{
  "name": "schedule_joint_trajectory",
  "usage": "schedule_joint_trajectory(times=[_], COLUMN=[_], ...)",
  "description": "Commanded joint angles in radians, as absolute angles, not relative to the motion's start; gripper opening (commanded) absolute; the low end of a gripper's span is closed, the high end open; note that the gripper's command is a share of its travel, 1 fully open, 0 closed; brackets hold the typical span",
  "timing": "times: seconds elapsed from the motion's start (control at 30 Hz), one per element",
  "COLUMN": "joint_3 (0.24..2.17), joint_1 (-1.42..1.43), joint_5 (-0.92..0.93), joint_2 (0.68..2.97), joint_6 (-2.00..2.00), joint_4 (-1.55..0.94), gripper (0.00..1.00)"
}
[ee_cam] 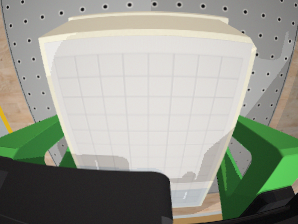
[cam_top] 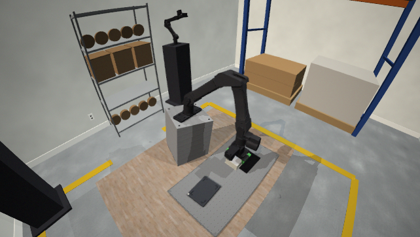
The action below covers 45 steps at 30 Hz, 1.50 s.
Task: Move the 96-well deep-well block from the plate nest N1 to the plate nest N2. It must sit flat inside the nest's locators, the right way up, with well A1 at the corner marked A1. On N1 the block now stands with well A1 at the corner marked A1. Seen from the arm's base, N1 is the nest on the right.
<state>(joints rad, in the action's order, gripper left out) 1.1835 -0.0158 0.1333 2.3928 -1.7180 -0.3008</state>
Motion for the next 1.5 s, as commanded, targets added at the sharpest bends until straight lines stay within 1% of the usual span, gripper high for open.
schedule_joint_trajectory(times=[0.0, 0.67, 1.1, 1.47], joint_3=[1.204, 1.299, 1.409, 1.405], joint_1=[0.003, 0.135, 0.233, 0.231], joint_5=[0.126, 0.117, 0.109, 0.109], joint_2=[2.382, 2.402, 2.436, 2.434], joint_6=[-1.762, -1.894, -1.992, -1.991], joint_4=[-0.320, -0.377, -0.442, -0.440], gripper=[0.00, 0.00, 0.00, 0.00])
